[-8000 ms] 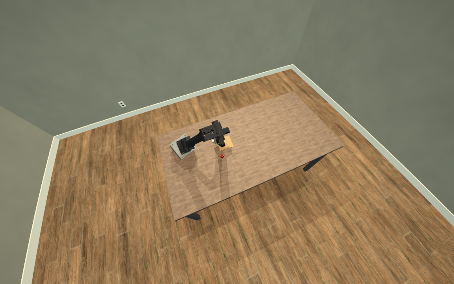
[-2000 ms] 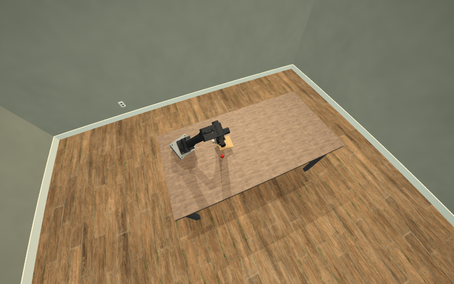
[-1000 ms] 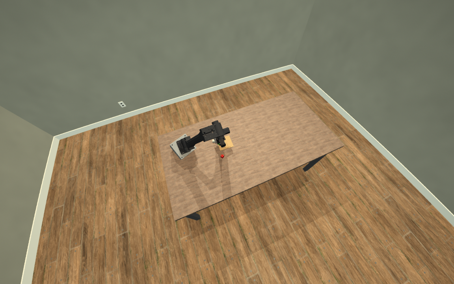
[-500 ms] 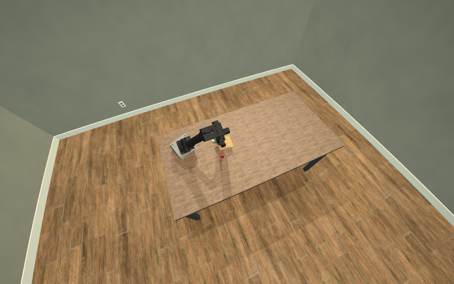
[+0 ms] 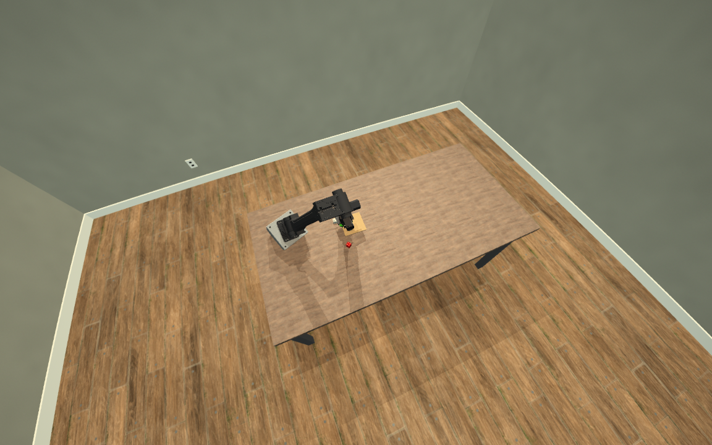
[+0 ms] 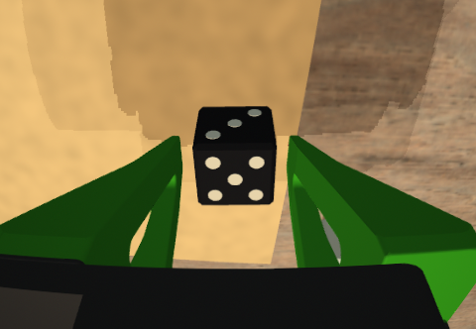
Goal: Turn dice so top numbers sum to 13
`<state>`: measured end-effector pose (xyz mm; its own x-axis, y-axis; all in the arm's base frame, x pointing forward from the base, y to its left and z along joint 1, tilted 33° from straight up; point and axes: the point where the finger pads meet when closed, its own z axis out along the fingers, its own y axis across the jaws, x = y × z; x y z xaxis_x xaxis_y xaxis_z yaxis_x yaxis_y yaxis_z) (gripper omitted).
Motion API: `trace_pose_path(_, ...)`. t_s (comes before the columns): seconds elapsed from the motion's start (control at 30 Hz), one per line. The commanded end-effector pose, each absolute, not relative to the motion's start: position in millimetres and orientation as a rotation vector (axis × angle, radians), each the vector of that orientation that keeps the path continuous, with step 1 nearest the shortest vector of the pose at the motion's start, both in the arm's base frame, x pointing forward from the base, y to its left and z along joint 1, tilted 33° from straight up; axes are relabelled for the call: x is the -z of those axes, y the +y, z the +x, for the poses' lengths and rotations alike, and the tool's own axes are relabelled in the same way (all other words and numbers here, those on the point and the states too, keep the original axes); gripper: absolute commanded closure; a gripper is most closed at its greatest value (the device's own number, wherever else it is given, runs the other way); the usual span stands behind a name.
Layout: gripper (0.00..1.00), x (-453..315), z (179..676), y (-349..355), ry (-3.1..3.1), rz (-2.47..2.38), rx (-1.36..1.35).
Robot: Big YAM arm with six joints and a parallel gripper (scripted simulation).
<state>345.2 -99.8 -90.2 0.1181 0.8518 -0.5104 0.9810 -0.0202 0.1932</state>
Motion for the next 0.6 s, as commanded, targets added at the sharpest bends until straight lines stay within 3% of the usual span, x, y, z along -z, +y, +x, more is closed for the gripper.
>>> trace_pose_path(0.0,0.61,96,340,-101,1.791,1.906,0.367)
trace_pose_path(0.57,0.61,31,349,-62,1.761,1.894,0.309)
